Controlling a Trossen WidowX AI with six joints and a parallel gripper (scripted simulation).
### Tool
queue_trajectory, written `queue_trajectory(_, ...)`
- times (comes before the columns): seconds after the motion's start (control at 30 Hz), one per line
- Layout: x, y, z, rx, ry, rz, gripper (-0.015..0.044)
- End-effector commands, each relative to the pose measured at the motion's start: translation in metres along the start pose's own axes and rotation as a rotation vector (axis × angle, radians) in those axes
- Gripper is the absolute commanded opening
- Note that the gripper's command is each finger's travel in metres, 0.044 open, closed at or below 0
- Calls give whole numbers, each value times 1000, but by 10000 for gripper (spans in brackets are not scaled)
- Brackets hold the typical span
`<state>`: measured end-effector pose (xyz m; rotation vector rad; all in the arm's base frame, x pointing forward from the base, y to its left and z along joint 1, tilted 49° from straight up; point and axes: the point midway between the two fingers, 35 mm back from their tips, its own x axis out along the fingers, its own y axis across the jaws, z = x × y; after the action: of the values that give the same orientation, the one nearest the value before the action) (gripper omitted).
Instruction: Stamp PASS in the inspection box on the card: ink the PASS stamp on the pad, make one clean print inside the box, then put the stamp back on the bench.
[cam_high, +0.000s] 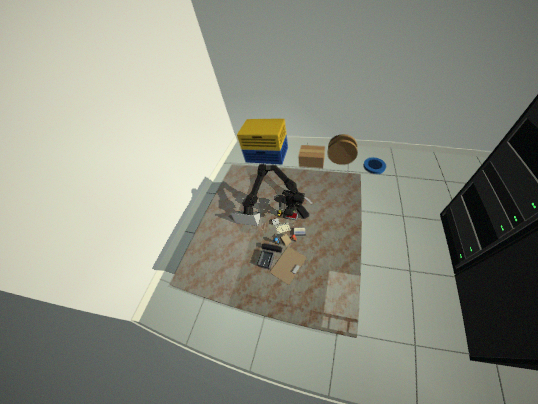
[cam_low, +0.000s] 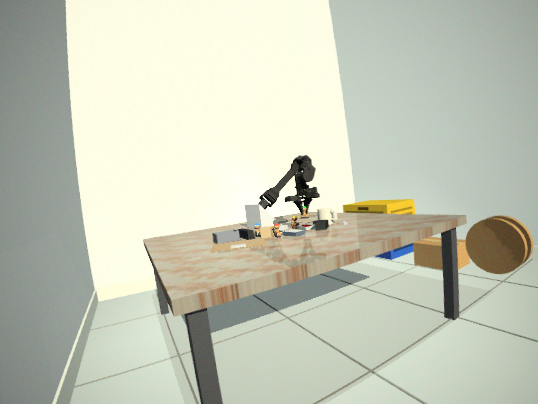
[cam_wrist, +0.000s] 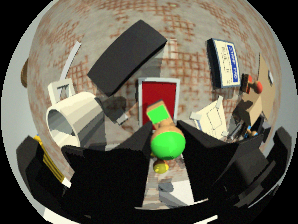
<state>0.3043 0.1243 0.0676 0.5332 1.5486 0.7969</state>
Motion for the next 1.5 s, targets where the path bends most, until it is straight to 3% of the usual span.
queue_trajectory(0.0,5,1,-2,4,4,7,0)
queue_trajectory(1.47,34,2,-3,2,-3,12,0)
